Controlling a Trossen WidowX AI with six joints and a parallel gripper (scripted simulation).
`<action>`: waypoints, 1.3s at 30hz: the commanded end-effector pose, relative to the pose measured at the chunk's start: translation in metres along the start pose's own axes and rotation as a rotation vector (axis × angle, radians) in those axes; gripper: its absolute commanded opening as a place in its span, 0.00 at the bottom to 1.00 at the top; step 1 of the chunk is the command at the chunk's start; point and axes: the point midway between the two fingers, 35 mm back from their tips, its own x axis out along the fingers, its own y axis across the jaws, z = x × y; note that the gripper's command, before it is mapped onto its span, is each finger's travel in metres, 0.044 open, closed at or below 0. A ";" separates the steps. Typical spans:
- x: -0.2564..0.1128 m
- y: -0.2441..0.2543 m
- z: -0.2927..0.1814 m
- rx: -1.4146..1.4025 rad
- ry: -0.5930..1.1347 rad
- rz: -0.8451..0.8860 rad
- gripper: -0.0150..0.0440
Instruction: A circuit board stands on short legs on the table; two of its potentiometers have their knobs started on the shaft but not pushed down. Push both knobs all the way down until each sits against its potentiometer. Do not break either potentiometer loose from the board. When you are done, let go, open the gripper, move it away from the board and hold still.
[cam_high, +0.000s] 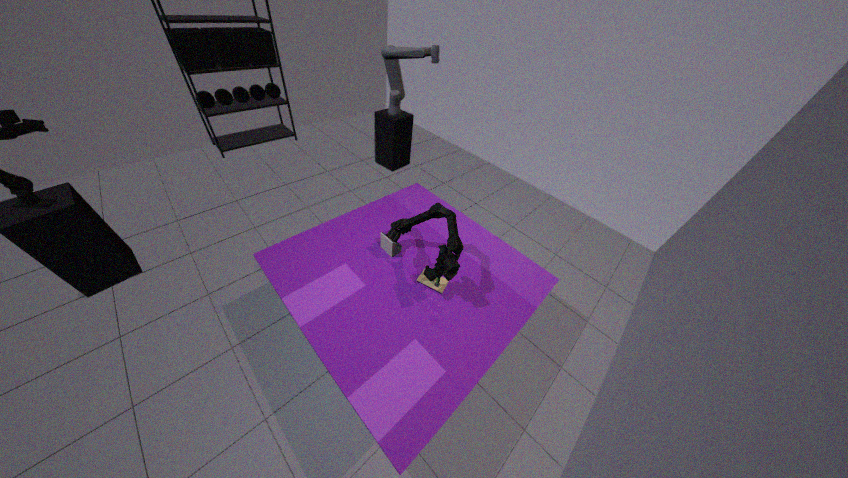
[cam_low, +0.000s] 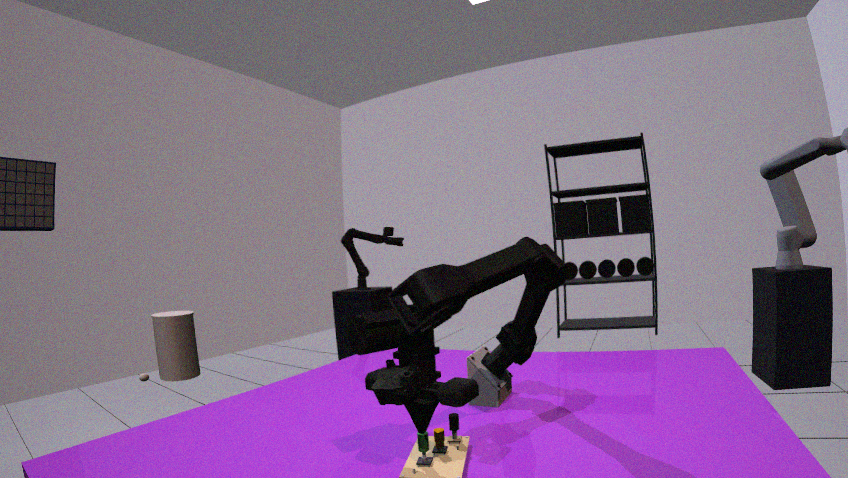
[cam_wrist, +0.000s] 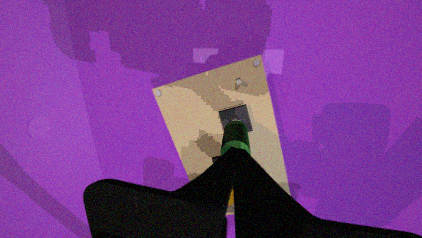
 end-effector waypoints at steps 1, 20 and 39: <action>0.004 0.001 0.001 -0.002 -0.001 0.003 0.25; 0.008 0.001 0.001 -0.003 -0.001 0.003 0.25; 0.011 0.001 0.001 -0.003 -0.001 0.003 0.25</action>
